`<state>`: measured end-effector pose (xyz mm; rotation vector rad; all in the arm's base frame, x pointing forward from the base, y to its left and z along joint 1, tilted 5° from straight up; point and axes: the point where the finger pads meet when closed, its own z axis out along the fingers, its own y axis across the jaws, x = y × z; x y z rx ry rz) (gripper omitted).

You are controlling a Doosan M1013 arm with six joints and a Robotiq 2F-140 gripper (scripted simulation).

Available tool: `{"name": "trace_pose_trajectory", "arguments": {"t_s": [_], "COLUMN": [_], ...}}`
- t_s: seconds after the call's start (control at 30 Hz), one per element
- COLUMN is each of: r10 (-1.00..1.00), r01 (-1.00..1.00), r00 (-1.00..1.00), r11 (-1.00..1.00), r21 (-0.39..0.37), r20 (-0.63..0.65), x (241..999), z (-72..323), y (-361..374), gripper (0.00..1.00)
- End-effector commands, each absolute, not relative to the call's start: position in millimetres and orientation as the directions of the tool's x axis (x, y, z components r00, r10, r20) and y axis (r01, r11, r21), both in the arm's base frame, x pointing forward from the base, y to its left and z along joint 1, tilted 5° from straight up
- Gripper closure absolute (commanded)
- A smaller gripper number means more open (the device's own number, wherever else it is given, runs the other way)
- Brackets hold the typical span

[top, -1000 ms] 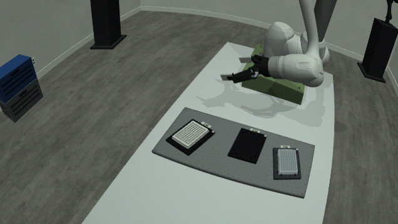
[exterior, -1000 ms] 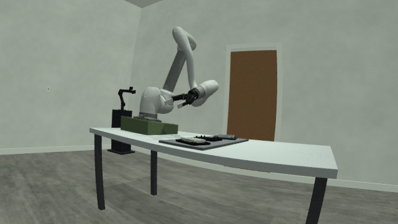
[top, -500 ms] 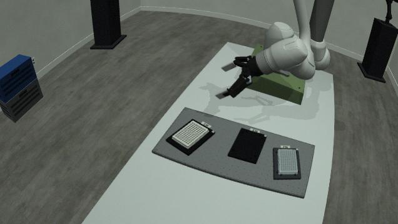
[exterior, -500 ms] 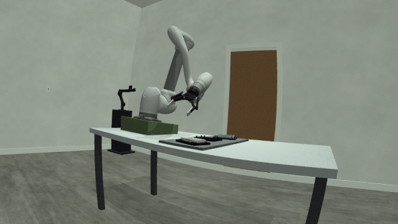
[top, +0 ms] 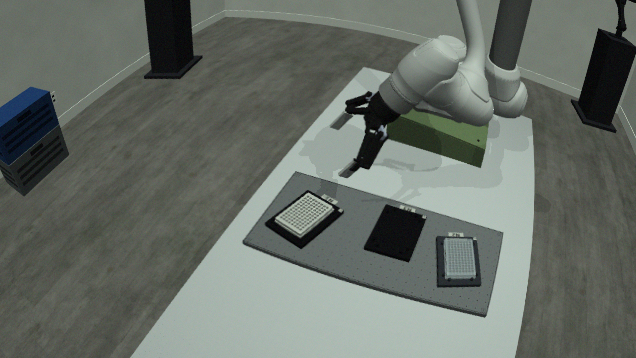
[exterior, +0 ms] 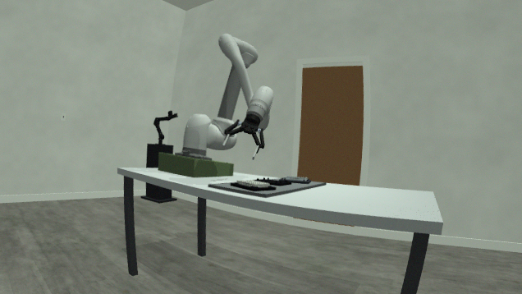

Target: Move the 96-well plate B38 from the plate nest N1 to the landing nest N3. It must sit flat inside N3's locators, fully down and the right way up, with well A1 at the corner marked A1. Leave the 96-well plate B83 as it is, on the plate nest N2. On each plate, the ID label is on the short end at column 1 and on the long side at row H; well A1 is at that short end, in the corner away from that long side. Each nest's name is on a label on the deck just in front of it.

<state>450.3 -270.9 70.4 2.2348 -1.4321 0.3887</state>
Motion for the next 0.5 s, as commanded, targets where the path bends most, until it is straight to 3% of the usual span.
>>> {"name": "trace_pose_trajectory", "arguments": {"t_s": [0.0, 0.47], "r10": [-0.780, -0.725], "r01": [-0.876, -0.770], "r00": [0.482, 0.636], "r11": [-0.433, -0.621], "r21": [0.211, 0.149], "r20": [0.399, 0.266], "x": [460.8, 493.1], "z": [62.7, 44.9], "y": [-275.9, -292.5], "gripper": [0.00, 0.00]}}
